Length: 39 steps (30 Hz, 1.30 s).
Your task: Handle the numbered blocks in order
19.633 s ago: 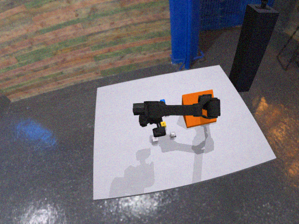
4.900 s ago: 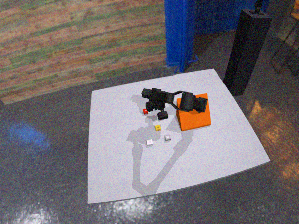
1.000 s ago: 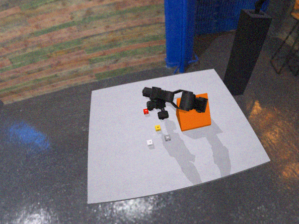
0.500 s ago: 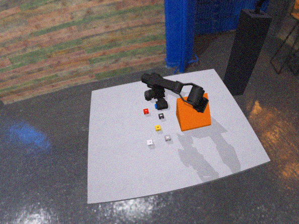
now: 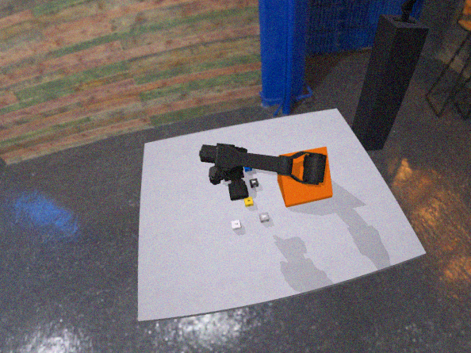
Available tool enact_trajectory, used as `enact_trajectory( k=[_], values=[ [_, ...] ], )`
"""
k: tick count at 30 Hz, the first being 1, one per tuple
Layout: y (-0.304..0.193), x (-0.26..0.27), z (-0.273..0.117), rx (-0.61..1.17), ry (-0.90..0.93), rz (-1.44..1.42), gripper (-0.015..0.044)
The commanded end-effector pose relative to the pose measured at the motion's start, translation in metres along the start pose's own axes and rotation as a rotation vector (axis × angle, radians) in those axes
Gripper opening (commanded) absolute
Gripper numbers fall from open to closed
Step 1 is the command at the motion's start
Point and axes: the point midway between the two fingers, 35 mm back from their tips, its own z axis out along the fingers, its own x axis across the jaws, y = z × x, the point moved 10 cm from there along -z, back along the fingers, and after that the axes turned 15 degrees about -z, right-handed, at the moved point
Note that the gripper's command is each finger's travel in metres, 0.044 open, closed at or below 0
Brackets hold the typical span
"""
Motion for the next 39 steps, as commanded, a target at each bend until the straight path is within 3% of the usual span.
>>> enact_trajectory(
  k=[1,8,10,15,19,39],
  values=[
    [0.033,0.058,0.000,-0.005,0.026,-0.009,0.0120],
    [0.040,0.074,0.001,-0.005,0.036,-0.010,0.0120],
    [0.041,0.073,0.011,-0.005,0.034,-0.011,0.0172],
    [0.040,0.077,0.079,-0.006,0.039,-0.011,0.0304],
    [0.040,0.077,0.081,-0.007,0.039,-0.011,0.0400],
    [0.040,0.078,0.112,-0.007,0.040,-0.011,0.0400]
  ],
)
